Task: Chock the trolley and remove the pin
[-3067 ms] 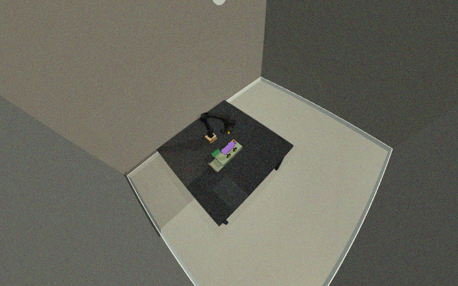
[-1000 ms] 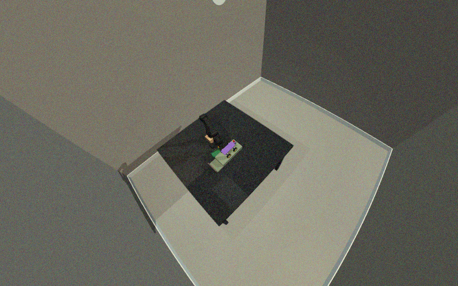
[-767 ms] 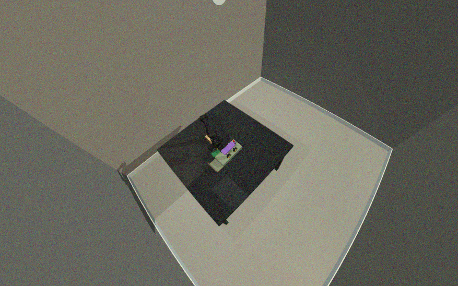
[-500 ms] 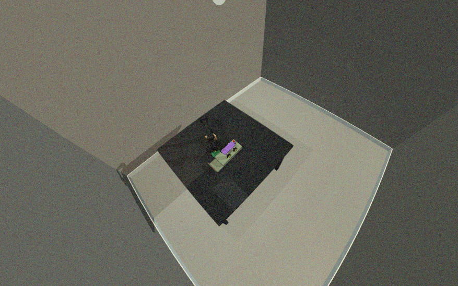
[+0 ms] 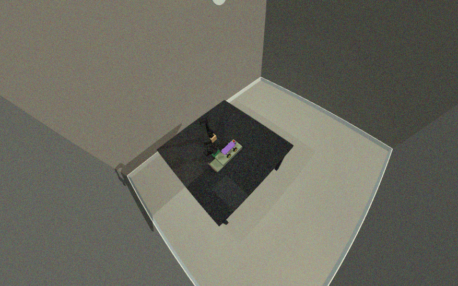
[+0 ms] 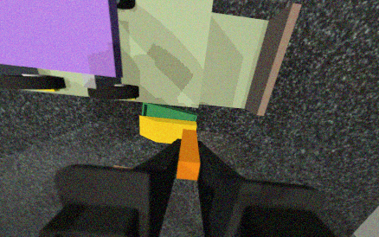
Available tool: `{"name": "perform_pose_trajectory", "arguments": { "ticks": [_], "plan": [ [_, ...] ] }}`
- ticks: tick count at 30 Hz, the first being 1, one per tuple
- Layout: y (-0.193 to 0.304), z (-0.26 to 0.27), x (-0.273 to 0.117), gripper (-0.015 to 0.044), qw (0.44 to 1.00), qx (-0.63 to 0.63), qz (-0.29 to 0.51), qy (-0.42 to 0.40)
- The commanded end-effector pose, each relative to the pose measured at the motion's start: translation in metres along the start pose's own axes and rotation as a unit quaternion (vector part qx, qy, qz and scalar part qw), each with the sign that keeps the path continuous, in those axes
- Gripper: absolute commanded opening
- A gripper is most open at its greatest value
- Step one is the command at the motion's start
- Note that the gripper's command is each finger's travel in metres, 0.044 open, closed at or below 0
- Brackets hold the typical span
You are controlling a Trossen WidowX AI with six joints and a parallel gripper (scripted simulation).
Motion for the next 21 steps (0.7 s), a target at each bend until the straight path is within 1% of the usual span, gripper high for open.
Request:
{"name": "perform_pose_trajectory", "arguments": {
  "ticks": [1, 13, 17, 21],
  "plan": [
    [-0.001, -0.003, -0.001, 0.0000, 1.000, -0.003, 0.000, -0.012],
    [-0.030, -0.001, 0.005, 0.0000, 1.000, -0.003, -0.001, -0.012],
    [-0.031, -0.001, 0.007, 0.0000, 1.000, -0.003, -0.001, -0.012],
    [-0.030, -0.002, 0.019, 0.0000, 1.000, -0.003, -0.001, -0.012]
  ]
}}
Point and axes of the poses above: the point midway between the two fingers, 35 mm back from their tips, its own x axis out along the fingers, its own z axis across the jaws, y = z × x, the point moved 10 cm from there along -x, back along the fingers, and after that the axes turned 8 degrees about x, right-handed, at the moved point
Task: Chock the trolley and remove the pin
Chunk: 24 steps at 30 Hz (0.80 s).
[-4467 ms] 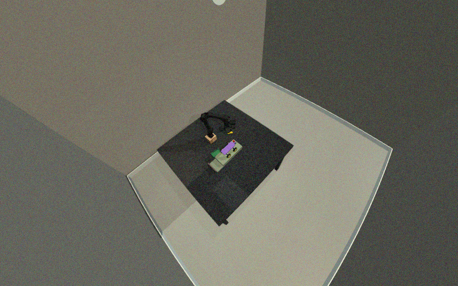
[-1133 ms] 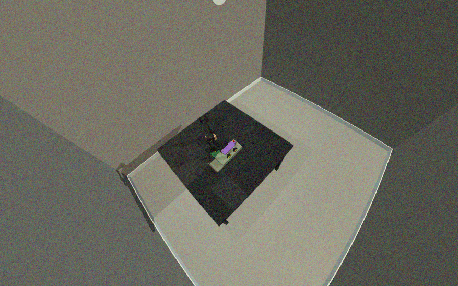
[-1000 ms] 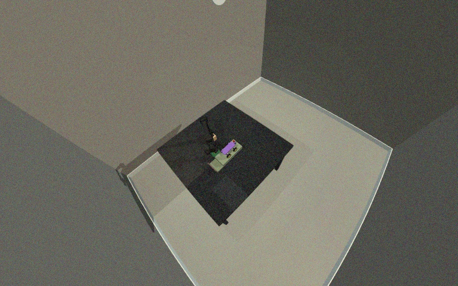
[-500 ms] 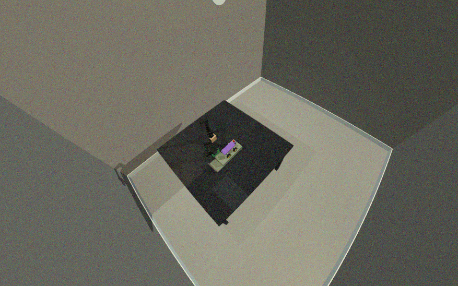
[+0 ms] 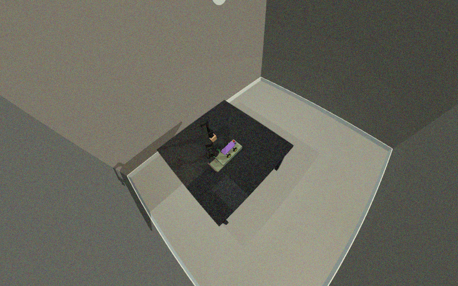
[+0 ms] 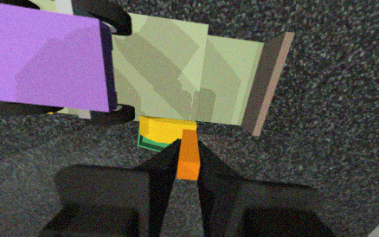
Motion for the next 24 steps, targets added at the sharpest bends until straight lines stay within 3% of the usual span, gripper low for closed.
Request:
{"name": "perform_pose_trajectory", "arguments": {
  "ticks": [1, 24],
  "plan": [
    [0.000, 0.000, 0.012, 0.0000, 1.000, 0.002, 0.004, -0.005],
    [0.000, 0.002, 0.060, 0.0000, 1.000, 0.002, 0.004, -0.005]
  ]
}}
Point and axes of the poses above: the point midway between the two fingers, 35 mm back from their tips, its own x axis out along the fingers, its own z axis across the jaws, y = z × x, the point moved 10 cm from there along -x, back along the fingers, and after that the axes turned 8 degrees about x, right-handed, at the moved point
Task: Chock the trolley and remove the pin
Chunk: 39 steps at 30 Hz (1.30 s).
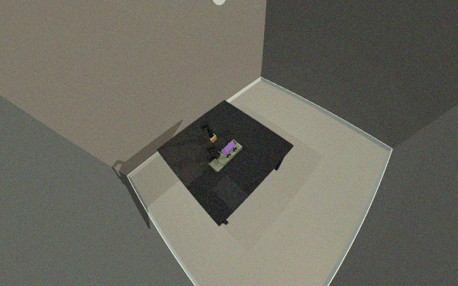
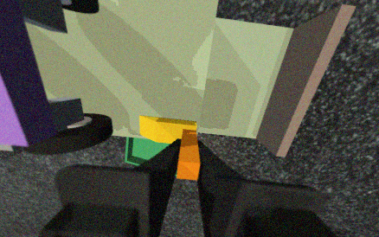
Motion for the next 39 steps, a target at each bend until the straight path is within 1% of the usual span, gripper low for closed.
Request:
{"name": "perform_pose_trajectory", "arguments": {
  "ticks": [1, 39],
  "plan": [
    [0.001, 0.001, 0.005, 0.0000, 1.000, 0.002, 0.002, -0.004],
    [0.000, 0.033, -0.003, 0.0000, 1.000, 0.002, 0.002, -0.005]
  ]
}}
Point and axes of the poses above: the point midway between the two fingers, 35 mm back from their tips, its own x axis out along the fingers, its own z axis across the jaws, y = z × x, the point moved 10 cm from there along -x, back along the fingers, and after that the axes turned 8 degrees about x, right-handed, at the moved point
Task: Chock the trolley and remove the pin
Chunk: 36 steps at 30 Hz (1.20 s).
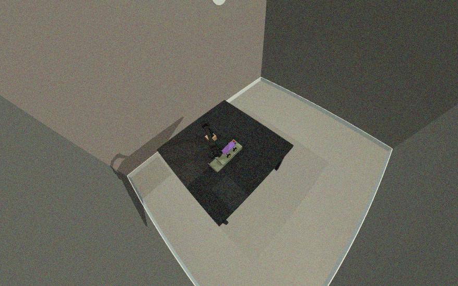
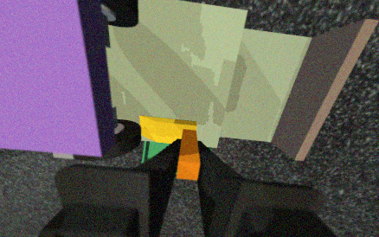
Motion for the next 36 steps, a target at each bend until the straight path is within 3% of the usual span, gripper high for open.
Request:
{"name": "perform_pose_trajectory", "arguments": {
  "ticks": [1, 11, 19, 36],
  "plan": [
    [0.001, 0.004, 0.001, 0.0000, 1.000, 0.001, 0.002, -0.004],
    [0.000, 0.001, 0.000, 0.0000, 1.000, 0.001, 0.000, 0.001],
    [0.000, 0.001, 0.000, 0.0190, 1.000, 0.001, 0.000, 0.001],
    [0.000, -0.001, -0.053, 0.0190, 1.000, 0.001, 0.002, -0.004]
  ]
}}
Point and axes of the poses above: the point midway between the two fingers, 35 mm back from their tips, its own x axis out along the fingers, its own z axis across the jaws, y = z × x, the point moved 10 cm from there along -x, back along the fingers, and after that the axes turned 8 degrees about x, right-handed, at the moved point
